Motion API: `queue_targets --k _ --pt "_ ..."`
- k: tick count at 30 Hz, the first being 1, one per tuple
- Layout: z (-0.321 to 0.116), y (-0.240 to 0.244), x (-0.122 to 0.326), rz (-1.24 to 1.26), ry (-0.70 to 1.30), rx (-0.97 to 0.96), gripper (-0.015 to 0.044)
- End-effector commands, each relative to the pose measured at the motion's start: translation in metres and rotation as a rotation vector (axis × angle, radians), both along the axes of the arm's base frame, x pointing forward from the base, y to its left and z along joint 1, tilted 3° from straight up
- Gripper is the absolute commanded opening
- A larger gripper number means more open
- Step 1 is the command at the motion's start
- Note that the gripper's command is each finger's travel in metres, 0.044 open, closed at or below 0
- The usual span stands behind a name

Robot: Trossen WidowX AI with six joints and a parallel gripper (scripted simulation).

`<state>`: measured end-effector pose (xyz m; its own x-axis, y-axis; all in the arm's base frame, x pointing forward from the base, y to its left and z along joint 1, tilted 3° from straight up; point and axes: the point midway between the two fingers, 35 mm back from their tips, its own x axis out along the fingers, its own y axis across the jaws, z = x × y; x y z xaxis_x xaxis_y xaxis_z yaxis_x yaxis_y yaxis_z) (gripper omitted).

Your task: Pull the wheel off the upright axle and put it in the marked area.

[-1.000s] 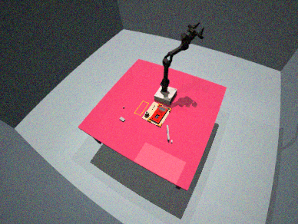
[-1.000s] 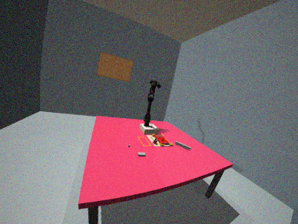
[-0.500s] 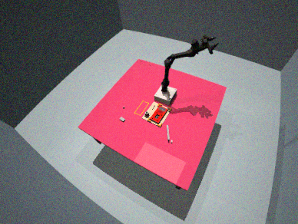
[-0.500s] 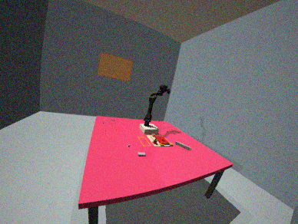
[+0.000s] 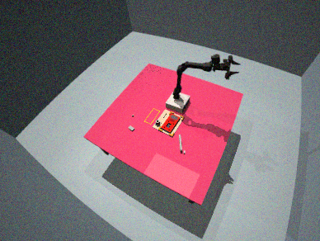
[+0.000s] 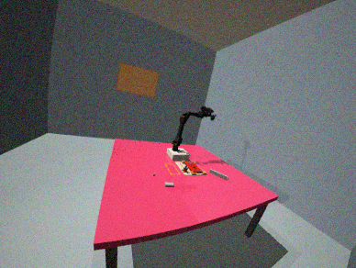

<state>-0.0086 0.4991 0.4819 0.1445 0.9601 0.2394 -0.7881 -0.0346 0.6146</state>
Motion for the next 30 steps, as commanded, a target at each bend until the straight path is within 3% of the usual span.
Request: queue_targets --k 1,16,30 --pt "-0.013 0.0 0.043 -0.072 0.048 -0.045 0.03" --pt "-0.119 -0.042 0.248 -0.451 0.323 -0.34 0.03" --pt "-0.214 -0.186 0.394 -0.865 0.688 -0.524 0.03"
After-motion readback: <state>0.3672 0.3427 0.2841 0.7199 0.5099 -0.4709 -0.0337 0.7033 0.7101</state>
